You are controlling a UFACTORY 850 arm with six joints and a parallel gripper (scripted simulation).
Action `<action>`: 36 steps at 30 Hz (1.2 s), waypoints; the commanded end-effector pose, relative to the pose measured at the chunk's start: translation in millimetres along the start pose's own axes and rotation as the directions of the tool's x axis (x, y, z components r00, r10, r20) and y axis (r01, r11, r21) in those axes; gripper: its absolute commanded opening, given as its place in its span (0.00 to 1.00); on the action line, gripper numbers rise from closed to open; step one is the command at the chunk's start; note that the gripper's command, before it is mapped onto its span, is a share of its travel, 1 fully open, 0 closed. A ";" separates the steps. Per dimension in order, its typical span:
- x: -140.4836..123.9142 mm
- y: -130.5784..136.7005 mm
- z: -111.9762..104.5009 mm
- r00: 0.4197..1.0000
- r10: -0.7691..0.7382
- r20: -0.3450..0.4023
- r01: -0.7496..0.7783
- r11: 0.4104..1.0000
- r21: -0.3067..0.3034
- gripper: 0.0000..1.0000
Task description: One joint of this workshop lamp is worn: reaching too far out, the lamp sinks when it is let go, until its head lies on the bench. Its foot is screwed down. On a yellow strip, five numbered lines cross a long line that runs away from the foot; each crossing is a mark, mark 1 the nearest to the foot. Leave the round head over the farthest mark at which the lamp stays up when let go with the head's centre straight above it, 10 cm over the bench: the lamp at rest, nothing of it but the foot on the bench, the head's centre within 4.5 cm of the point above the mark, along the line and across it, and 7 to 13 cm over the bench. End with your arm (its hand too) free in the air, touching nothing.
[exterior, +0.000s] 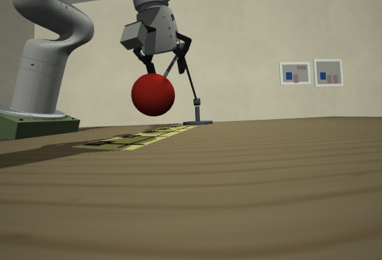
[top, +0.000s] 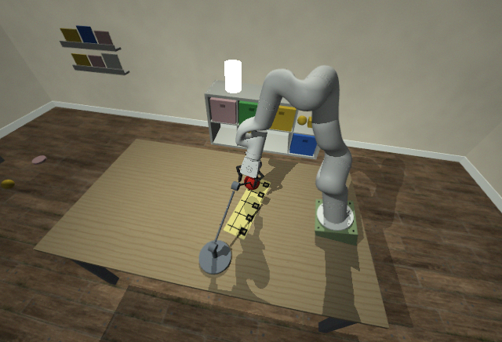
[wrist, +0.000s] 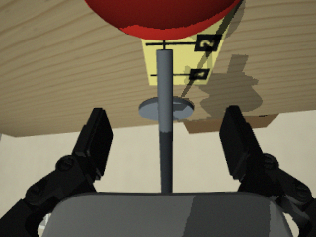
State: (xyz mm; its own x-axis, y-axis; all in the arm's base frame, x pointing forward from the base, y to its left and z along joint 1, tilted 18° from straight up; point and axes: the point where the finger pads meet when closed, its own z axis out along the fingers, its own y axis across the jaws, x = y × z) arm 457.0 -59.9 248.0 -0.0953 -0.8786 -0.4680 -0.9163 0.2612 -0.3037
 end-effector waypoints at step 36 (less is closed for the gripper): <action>-0.1 -0.7 -0.5 1.000 -0.001 0.000 0.001 1.000 0.001 1.00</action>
State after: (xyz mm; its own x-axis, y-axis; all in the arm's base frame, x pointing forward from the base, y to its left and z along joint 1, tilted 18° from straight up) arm 457.0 -60.0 248.0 -0.0954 -0.8786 -0.4679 -0.9163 0.2612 -0.3037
